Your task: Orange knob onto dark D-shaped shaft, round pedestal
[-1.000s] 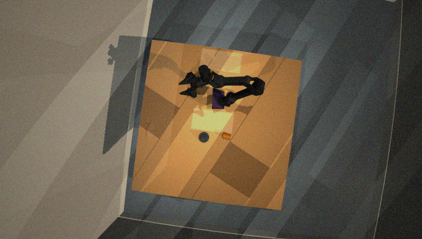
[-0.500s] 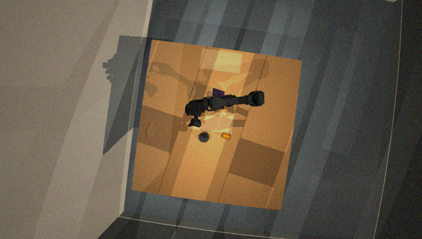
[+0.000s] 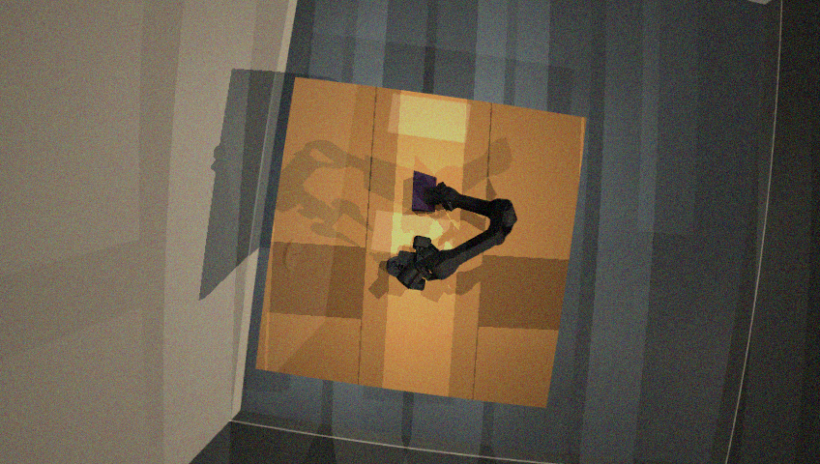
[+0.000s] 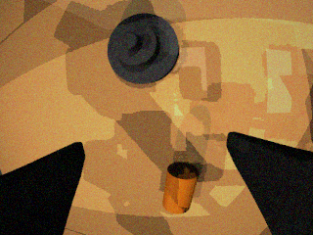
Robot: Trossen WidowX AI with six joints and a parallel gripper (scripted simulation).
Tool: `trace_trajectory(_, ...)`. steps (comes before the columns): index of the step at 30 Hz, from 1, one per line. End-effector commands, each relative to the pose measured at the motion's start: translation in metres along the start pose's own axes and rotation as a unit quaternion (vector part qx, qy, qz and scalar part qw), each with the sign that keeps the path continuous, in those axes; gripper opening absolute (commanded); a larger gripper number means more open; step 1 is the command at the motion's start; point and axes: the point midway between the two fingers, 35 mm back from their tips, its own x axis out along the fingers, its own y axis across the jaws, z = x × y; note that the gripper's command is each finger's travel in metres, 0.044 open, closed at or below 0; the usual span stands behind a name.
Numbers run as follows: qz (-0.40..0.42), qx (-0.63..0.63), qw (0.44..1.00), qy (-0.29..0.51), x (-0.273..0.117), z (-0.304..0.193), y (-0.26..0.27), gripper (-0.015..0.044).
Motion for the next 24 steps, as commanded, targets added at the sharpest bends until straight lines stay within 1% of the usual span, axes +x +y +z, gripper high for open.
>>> trace_trajectory(1,-0.108,0.045,0.992,0.038,0.02,-0.068,-0.003,0.044)
trace_trajectory(3,-0.13,0.054,0.989,0.042,0.023,-0.081,-0.005,0.044)
trace_trajectory(6,-0.132,0.055,0.989,0.042,0.022,-0.087,-0.01,0.044)
trace_trajectory(10,-0.132,0.055,0.989,0.042,0.023,-0.087,-0.01,0.044)
trace_trajectory(15,-0.132,0.055,0.989,0.043,0.044,-0.09,-0.016,0.044)
trace_trajectory(24,-0.131,0.055,0.989,0.043,0.054,-0.091,-0.019,0.044)
